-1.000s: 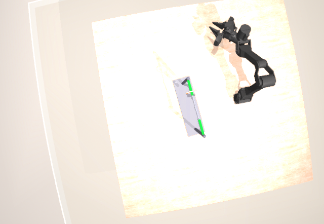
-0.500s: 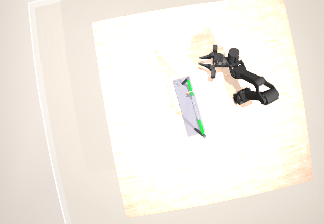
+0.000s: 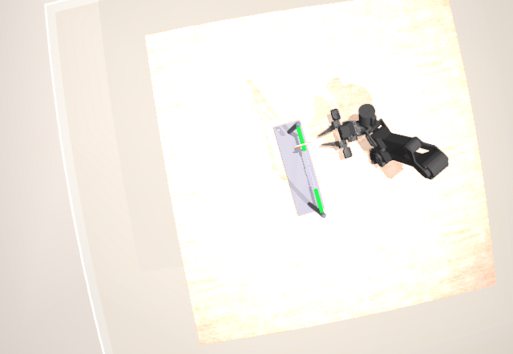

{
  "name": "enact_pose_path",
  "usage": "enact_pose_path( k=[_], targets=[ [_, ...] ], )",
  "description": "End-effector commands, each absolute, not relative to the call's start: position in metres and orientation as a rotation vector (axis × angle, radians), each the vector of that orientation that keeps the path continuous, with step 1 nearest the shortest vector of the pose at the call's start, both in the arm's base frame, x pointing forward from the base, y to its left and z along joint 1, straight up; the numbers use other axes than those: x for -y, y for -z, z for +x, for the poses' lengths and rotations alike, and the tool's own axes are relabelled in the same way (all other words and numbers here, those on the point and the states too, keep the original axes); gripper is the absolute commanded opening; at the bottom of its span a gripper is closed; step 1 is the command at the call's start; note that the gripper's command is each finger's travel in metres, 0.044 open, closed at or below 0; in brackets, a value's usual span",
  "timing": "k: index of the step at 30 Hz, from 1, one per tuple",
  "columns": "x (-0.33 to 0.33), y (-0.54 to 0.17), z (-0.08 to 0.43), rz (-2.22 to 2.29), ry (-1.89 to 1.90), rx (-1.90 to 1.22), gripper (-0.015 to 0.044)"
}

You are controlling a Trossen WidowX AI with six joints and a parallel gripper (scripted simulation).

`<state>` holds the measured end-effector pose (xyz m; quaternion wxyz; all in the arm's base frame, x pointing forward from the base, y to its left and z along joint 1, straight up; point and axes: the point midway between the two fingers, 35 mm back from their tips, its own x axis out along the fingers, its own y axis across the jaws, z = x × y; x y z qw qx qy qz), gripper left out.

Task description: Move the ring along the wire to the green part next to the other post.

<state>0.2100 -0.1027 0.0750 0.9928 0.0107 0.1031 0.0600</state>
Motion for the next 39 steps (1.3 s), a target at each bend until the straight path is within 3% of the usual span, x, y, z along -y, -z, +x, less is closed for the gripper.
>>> enact_pose_path(
  k=[1, 13, 39],
  targets=[
    [0.097, -0.074, 0.209, 0.01, -0.135, -0.203, 0.016],
    [0.093, -0.113, 0.255, -0.016, -0.104, -0.09, 0.016],
    [0.094, -0.117, 0.288, -0.016, -0.103, -0.078, 0.016]
  ],
)
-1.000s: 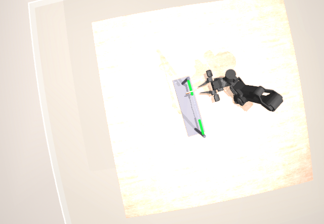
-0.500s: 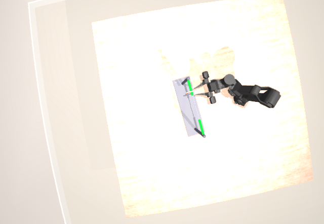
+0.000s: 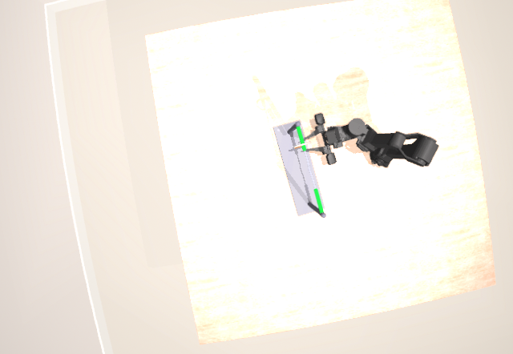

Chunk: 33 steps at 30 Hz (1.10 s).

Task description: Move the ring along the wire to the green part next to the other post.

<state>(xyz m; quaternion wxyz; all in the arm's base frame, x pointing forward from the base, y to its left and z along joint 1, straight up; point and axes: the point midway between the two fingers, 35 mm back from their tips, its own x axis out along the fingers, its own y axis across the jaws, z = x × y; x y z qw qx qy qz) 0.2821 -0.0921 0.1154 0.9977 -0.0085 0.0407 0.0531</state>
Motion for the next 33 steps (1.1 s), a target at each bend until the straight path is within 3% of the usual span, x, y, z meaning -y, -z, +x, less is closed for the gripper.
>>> enact_pose_path(
  k=[1, 33],
  targets=[
    [0.094, -0.117, 0.289, -0.016, -0.103, -0.078, 0.016],
    [0.086, -0.112, 0.332, -0.014, -0.103, -0.072, 0.016]
  ],
)
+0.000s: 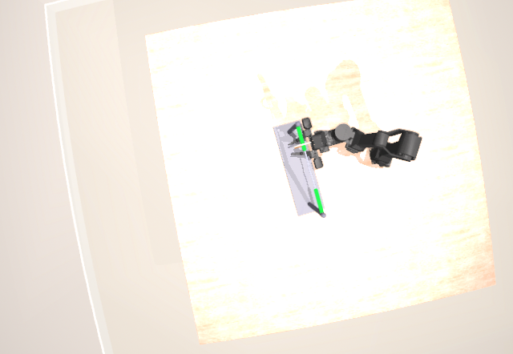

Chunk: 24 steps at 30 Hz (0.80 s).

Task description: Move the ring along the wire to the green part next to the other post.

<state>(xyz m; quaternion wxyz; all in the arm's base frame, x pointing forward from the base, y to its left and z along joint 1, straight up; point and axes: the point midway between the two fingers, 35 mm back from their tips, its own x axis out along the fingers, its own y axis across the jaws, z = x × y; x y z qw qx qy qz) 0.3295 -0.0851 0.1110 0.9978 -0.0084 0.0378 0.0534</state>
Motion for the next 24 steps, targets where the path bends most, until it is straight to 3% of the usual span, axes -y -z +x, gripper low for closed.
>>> enact_pose_path(
  k=[1, 22, 24],
  targets=[
    [0.0863, -0.1119, 0.3321, -0.014, -0.103, -0.072, 0.016],
    [0.0863, -0.1119, 0.3321, -0.014, -0.103, -0.072, 0.016],
    [0.0855, -0.1111, 0.3314, -0.017, -0.107, -0.074, 0.0107]
  ],
)
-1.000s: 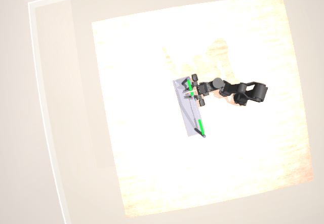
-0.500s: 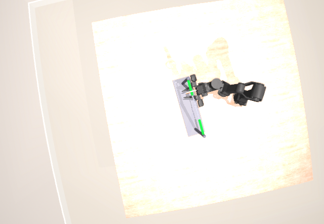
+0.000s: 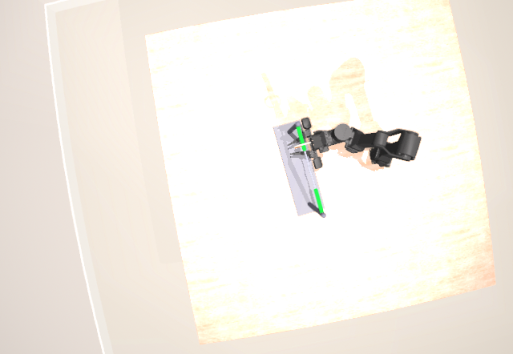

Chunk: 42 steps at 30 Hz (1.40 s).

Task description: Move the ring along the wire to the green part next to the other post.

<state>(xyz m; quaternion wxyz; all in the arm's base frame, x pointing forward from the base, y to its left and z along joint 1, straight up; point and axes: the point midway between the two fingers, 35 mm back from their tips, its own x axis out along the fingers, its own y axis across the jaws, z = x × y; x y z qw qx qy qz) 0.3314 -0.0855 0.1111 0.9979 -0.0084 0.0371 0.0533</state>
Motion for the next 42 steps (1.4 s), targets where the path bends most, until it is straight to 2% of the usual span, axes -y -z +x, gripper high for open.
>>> enact_pose_path(
  k=[1, 2, 8, 14, 15, 42],
  targets=[
    [0.086, -0.111, 0.331, -0.017, -0.107, -0.074, 0.0081],
    [0.086, -0.111, 0.331, -0.017, -0.107, -0.074, 0.0055],
    [0.086, -0.111, 0.331, -0.017, -0.107, -0.074, 0.0015],
    [0.086, -0.111, 0.331, -0.017, -0.107, -0.074, -0.0143],
    [0.086, -0.111, 0.331, -0.017, -0.107, -0.074, -0.015],
    [0.087, -0.128, 0.332, -0.024, -0.103, -0.073, -0.015]
  ],
)
